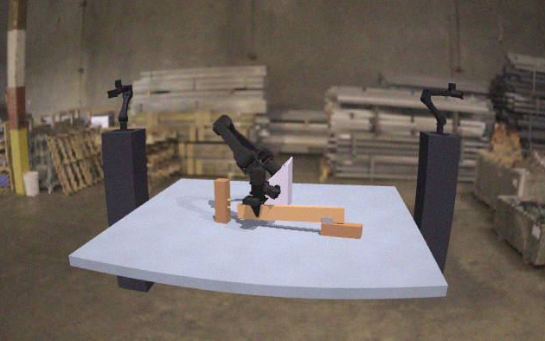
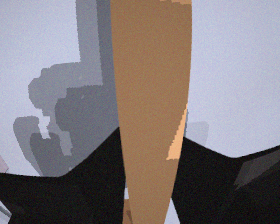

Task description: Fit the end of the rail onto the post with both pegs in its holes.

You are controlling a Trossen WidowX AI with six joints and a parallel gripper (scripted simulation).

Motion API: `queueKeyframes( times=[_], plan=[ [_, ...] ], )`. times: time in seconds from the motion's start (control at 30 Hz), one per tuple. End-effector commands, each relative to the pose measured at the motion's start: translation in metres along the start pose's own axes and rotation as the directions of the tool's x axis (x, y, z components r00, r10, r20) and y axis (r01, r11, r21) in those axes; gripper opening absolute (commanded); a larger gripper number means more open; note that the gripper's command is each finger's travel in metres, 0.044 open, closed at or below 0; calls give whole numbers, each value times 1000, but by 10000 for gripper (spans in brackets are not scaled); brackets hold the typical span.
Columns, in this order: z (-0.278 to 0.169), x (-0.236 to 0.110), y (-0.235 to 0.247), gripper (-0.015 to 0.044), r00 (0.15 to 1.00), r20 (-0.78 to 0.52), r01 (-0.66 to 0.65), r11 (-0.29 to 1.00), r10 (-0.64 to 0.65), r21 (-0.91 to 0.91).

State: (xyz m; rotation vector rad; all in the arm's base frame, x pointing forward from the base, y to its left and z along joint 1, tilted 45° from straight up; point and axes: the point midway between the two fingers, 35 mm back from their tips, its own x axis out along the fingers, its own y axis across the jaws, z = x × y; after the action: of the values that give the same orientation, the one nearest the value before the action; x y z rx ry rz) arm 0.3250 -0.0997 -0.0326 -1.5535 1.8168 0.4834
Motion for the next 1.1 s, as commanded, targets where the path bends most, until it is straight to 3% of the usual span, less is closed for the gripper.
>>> queueKeyframes(
  times=[0.0,1.07],
  plan=[
    [3,-6,-3,0,1000,9,11,1000,-11,1],
    [3,-22,-3,0,1000,10,11,1000,-11,1]
  ],
)
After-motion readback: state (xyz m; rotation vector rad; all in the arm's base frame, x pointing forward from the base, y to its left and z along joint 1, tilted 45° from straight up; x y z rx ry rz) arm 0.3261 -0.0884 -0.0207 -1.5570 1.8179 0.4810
